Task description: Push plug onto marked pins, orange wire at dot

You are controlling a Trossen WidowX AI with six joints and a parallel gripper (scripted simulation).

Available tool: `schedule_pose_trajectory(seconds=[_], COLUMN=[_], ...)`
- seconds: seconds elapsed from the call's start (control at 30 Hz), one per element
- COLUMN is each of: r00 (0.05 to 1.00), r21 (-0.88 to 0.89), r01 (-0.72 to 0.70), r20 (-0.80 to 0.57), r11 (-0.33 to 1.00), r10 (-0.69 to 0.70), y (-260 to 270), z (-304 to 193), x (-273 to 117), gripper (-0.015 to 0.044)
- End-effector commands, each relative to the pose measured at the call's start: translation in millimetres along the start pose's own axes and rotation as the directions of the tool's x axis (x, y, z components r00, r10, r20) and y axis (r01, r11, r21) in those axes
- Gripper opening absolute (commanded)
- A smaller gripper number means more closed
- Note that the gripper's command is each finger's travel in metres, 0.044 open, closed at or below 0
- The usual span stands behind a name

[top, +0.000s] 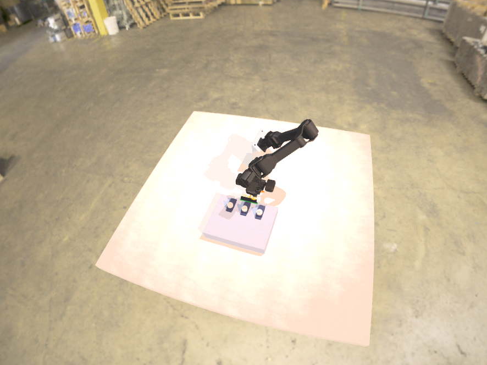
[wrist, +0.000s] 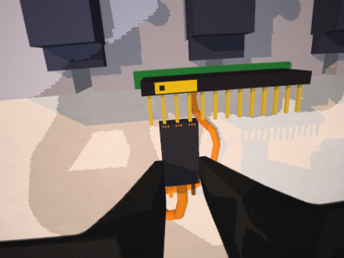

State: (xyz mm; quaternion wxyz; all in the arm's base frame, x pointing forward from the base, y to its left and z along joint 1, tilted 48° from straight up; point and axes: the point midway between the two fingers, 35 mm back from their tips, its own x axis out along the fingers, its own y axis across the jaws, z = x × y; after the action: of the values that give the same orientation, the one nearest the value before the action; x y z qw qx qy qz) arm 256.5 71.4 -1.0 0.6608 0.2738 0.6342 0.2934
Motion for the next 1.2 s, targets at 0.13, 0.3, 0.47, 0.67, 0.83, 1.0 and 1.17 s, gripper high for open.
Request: schedule_pose_trajectory(seconds=[0.13,0.3,0.47,0.67,0.83,1.0,1.17], r00=[1.0,1.0,1.0,1.0,1.0,1.0,1.0], r21=[0.001,0.001,0.001,0.001,0.001,0.001,0.001], r01=[-0.006,-0.006,-0.006,-0.006,-0.006,-0.006,-0.003], r20=[0.006,0.006,0.007,0.007,0.007,0.007,0.007], r11=[1.0,1.0,1.0,1.0,1.0,1.0,1.0], r10=[0.006,0.006,0.006,0.006,0.006,0.006,0.003], y=[1,1,1,2,2,0,-1], z=[9,12,15,19,18,14,16], x=[-1,-1,-1,-1,-1,2,-12], gripper=[0.0,0.0,0.0,0.0,0.0026,0.0157,0.0289])
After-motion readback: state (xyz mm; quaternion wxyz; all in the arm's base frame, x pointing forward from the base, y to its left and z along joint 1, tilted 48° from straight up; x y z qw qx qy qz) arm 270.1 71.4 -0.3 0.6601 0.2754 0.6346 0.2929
